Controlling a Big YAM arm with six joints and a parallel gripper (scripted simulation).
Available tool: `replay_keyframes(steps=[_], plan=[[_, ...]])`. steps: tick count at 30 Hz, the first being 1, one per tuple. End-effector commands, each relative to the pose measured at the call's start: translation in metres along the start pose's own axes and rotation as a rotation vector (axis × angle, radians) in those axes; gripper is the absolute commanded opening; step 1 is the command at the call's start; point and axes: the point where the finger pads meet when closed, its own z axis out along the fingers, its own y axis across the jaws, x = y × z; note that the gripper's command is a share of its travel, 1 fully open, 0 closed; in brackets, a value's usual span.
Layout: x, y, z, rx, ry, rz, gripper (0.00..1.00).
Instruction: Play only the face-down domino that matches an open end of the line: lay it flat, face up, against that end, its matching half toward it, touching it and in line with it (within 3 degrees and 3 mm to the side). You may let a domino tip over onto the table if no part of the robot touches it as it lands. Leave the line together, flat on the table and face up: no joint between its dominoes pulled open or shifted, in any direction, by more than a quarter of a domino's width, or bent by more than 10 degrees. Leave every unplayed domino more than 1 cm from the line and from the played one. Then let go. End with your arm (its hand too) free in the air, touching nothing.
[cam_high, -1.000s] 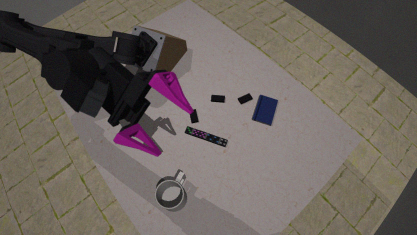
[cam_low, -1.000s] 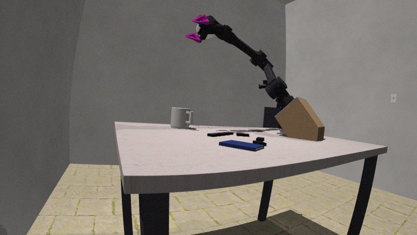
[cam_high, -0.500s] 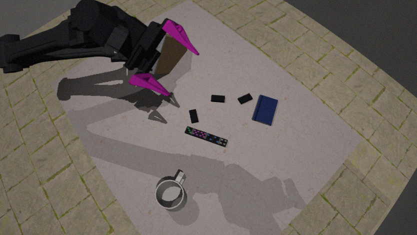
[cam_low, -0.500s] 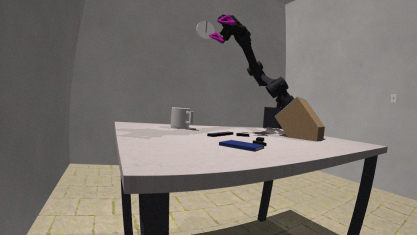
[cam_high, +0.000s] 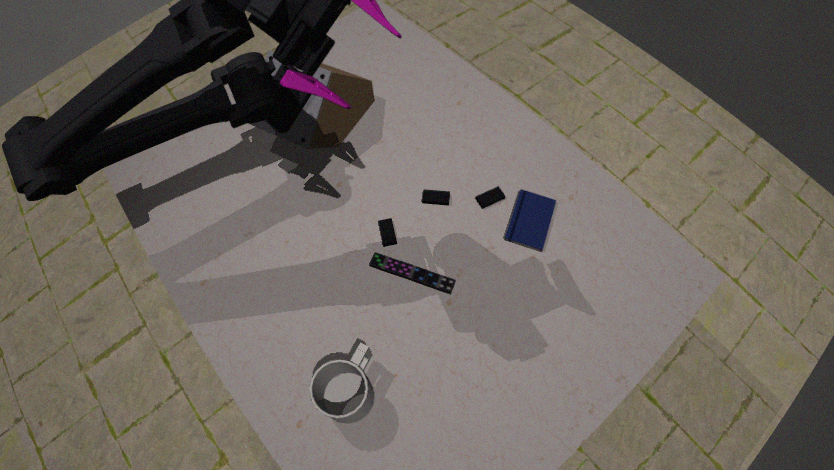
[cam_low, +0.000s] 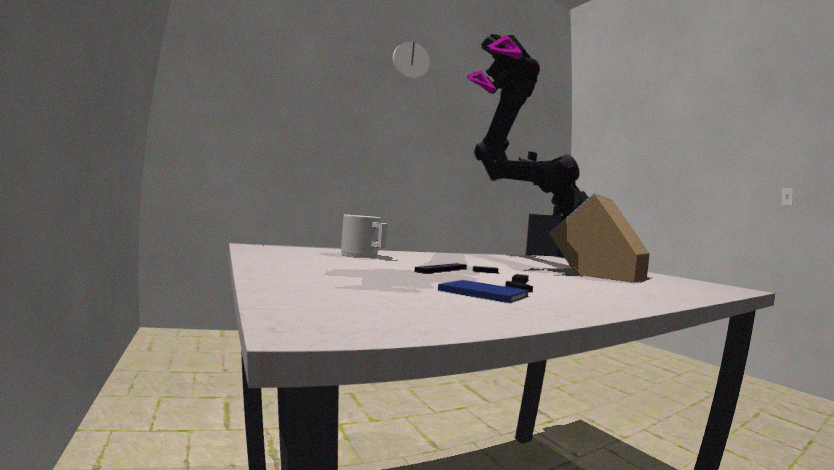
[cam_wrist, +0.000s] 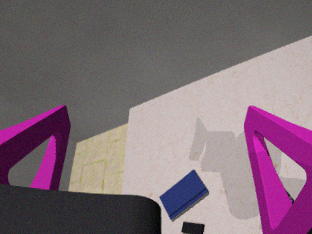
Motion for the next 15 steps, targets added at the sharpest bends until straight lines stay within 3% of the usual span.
replay_keyframes(steps=[1,3,4,12,13,15], plan=[[-0.008,0.0,0.002,0.01,-0.023,0.056,1.0],[-0.008,0.0,0.002,0.01,-0.023,0.056,1.0],[0.003,-0.002,0.002,0.029,0.034,0.012,1.0],[0.045,-0.036,0.017,0.273,0.339,0.045,1.0],[0.05,-0.04,0.019,0.298,0.37,0.042,1.0],[0.05,-0.04,0.019,0.303,0.377,0.049,1.0]])
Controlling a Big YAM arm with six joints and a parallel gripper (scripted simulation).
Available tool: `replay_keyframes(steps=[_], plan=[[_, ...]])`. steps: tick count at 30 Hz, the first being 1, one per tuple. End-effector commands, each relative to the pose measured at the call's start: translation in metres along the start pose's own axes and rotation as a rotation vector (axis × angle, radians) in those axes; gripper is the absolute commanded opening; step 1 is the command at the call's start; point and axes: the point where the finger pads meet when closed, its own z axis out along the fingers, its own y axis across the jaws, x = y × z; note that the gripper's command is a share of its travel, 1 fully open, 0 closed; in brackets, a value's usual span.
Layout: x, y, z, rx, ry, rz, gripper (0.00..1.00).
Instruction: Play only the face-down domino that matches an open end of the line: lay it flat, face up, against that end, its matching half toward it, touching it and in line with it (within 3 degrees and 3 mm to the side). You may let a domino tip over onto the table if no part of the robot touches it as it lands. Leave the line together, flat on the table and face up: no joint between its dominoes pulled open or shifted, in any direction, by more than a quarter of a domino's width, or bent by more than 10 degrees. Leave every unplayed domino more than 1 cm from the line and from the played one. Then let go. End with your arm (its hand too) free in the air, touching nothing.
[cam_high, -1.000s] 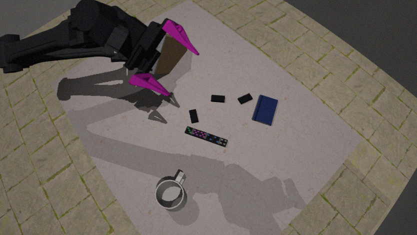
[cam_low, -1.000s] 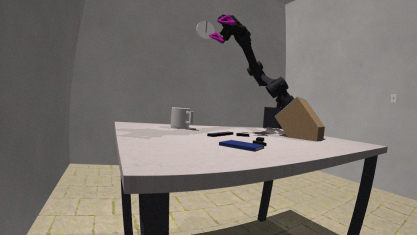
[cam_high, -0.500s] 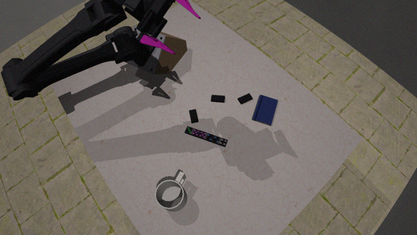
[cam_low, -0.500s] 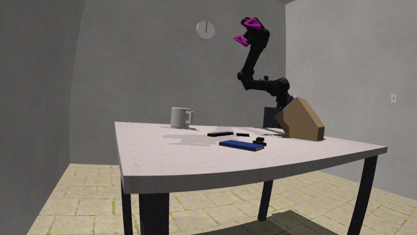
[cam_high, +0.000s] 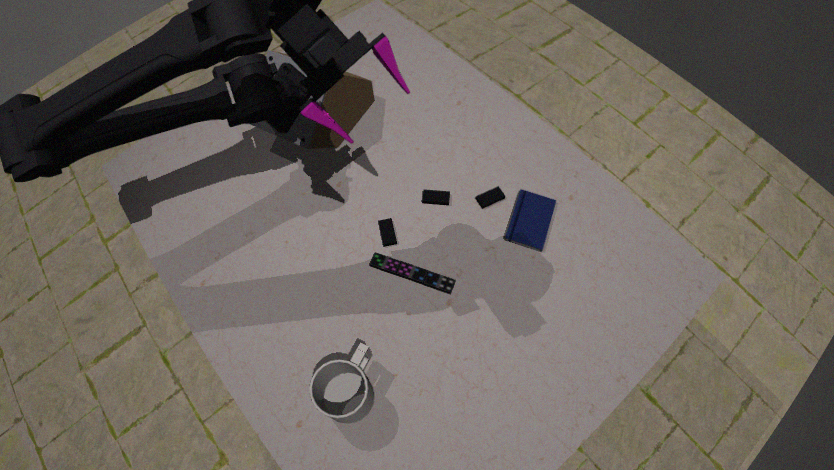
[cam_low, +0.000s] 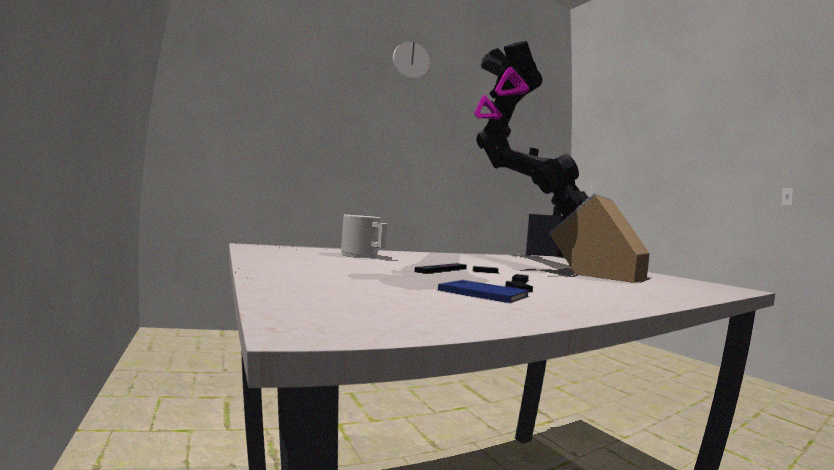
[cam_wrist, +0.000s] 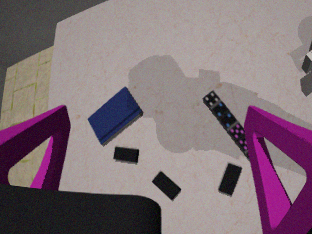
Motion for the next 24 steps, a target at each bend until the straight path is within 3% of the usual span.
replay_keyframes(steps=[1,5,6,15,22,23,24], plan=[[-0.039,-0.001,-0.006,0.055,0.104,0.207,1.0],[-0.039,-0.001,-0.006,0.055,0.104,0.207,1.0],[0.003,-0.004,0.007,0.05,0.111,0.039,1.0],[0.025,-0.029,0.045,0.309,0.497,0.216,1.0],[0.025,-0.029,0.045,0.309,0.497,0.216,1.0],[0.058,-0.035,0.053,0.326,0.553,0.121,1.0],[0.06,-0.038,0.058,0.348,0.578,0.136,1.0]])
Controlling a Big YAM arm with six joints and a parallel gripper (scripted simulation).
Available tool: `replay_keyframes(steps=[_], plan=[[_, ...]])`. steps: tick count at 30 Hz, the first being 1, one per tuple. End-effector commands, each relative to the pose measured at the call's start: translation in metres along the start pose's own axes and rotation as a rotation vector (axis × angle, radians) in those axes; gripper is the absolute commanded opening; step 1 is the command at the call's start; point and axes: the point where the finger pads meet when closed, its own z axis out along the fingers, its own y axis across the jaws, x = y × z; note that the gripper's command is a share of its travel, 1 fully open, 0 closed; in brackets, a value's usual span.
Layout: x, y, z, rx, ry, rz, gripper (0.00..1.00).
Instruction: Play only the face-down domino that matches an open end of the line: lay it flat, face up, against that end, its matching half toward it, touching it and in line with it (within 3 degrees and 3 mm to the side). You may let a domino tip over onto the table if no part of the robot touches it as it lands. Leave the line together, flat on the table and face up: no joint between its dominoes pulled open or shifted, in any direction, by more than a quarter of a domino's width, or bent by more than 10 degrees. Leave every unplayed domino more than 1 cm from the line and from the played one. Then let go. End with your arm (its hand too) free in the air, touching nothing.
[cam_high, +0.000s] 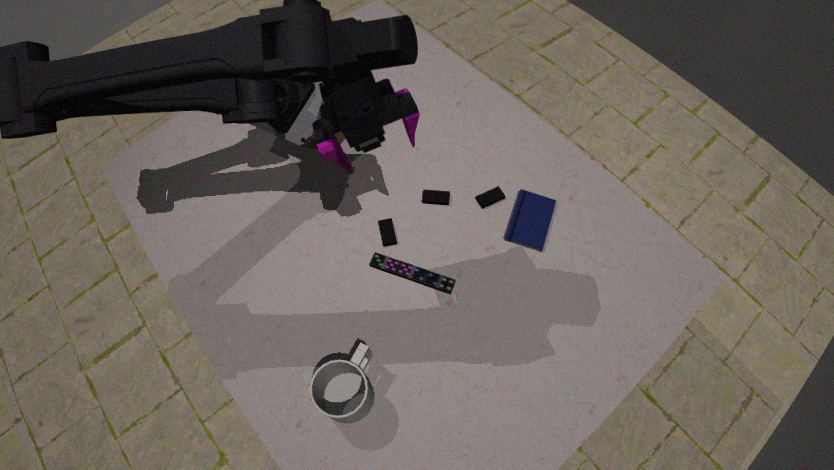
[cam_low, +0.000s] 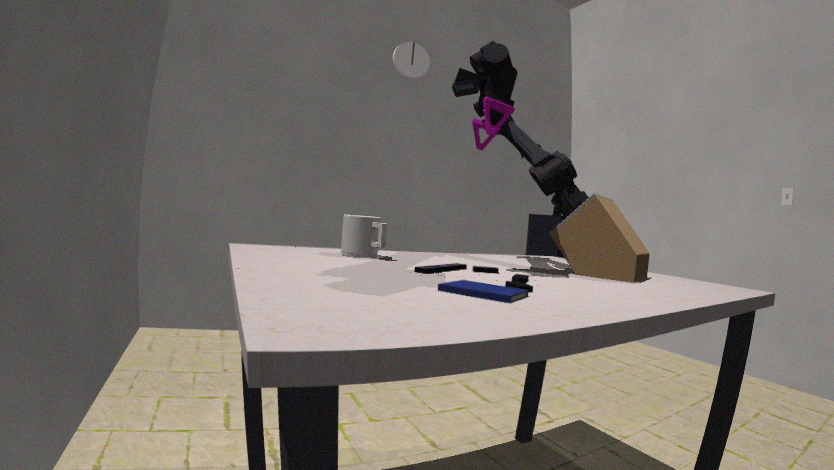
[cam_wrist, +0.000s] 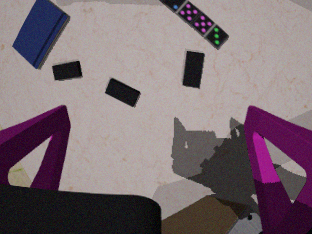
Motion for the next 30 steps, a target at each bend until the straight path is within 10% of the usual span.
replay_keyframes(steps=[1,8,16,30], plan=[[-0.005,-0.001,0.016,0.056,0.057,0.024,1.0],[-0.012,-0.005,0.054,0.191,0.24,0.134,1.0],[0.011,-0.012,0.068,0.216,0.264,0.042,1.0],[-0.012,-0.003,0.07,0.145,0.252,-0.241,1.0]])
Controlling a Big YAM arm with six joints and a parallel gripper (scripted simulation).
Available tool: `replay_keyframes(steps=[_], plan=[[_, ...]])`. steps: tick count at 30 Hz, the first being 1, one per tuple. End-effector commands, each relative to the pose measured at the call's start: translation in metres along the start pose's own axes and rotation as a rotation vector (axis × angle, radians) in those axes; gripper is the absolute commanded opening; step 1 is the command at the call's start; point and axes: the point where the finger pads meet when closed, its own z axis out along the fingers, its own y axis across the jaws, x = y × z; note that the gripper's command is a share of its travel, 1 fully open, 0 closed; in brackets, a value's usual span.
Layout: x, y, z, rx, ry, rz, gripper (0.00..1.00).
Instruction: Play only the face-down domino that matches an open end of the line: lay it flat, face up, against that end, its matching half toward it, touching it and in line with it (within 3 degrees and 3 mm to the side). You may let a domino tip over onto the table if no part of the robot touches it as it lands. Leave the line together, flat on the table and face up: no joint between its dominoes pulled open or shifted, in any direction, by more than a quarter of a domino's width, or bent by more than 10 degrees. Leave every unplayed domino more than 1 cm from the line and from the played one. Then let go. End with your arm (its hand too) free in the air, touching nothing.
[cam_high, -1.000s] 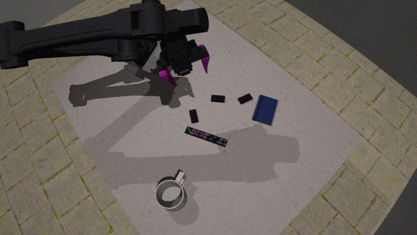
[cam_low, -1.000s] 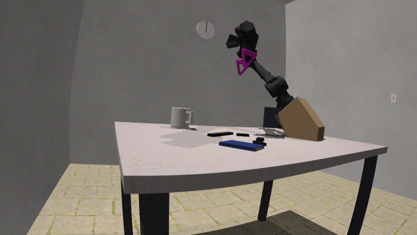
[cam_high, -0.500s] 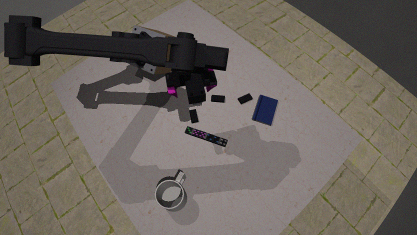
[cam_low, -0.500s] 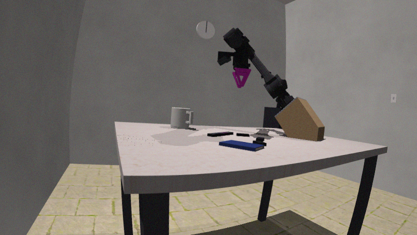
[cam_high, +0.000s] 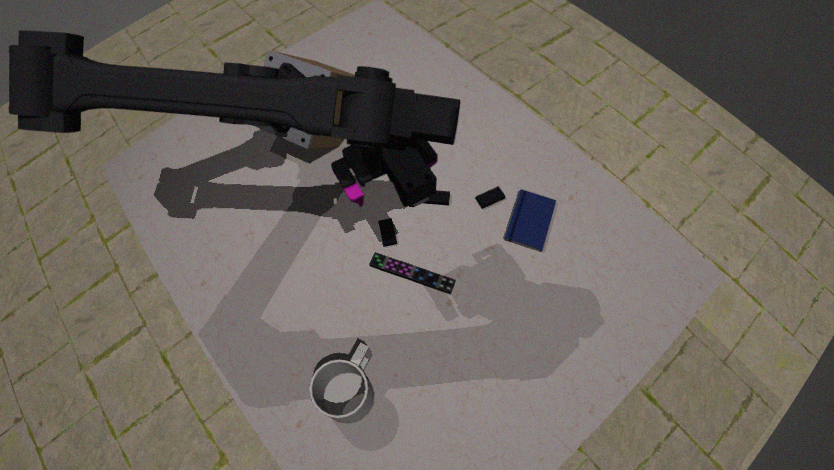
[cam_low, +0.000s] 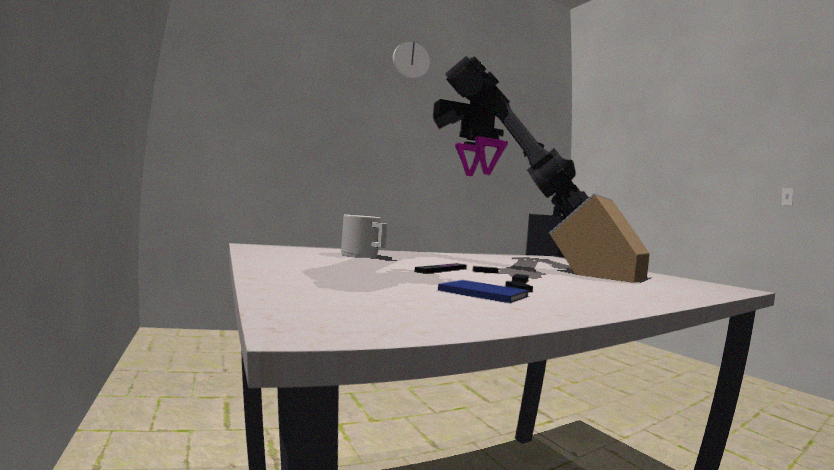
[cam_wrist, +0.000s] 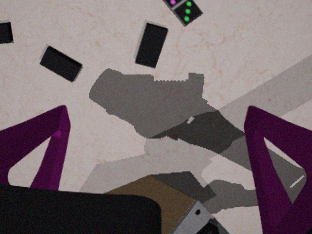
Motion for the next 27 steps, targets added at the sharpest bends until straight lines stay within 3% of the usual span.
replay_keyframes(steps=[1,2,3,12,19,20,27], plan=[[-0.018,0.004,-0.009,-0.037,-0.025,-0.022,1.0],[-0.018,0.004,-0.009,-0.037,-0.025,-0.022,1.0],[-0.003,0.001,-0.002,-0.01,-0.007,-0.015,1.0],[-0.017,0.008,0.0,-0.063,-0.026,-0.17,1.0],[-0.017,0.008,0.0,-0.063,-0.026,-0.17,1.0],[-0.009,0.007,0.003,-0.045,-0.01,-0.159,1.0],[-0.011,0.007,0.006,-0.057,-0.018,-0.183,1.0]])
